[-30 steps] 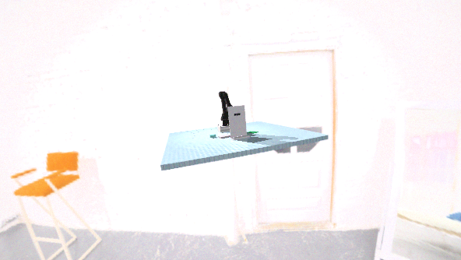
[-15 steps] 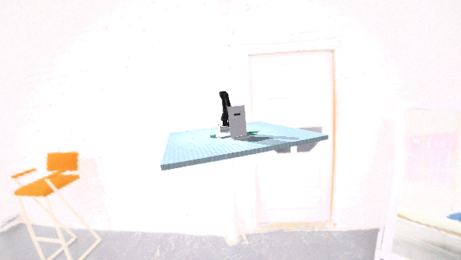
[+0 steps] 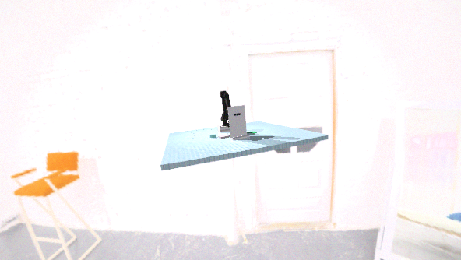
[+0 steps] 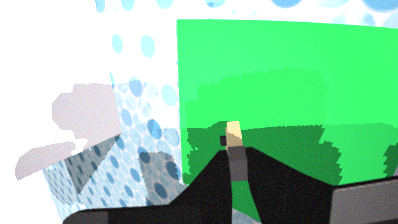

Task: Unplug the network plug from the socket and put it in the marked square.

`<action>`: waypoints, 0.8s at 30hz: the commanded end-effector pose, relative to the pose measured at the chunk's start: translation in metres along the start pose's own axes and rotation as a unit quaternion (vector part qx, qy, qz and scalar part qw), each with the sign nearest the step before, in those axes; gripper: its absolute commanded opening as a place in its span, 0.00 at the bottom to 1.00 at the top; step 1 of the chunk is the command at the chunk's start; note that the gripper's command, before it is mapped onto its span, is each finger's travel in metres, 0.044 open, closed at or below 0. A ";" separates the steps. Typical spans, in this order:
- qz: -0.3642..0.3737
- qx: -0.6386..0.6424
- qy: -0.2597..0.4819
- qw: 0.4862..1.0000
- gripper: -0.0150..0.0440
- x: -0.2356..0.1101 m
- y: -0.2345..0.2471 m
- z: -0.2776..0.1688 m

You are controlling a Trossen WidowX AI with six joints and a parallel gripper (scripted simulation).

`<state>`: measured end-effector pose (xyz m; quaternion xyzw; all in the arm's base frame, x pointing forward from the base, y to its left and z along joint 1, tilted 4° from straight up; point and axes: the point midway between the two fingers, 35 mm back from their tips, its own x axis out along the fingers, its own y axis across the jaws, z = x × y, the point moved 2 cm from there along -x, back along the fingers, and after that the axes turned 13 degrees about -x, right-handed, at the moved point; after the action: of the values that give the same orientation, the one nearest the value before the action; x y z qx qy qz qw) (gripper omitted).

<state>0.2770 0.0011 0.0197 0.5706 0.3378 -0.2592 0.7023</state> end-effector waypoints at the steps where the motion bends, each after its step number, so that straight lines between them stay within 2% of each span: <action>1: -0.001 0.002 -0.003 1.000 0.25 0.002 -0.001 0.000; 7: 0.000 0.000 0.000 1.000 0.25 0.000 0.000 0.000; 13: 0.000 0.000 0.000 1.000 0.52 0.000 0.000 0.000; 24: 0.000 0.000 0.000 1.000 0.52 -0.004 0.000 0.000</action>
<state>0.2760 0.0010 0.0200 0.5702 0.3385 -0.2607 0.7017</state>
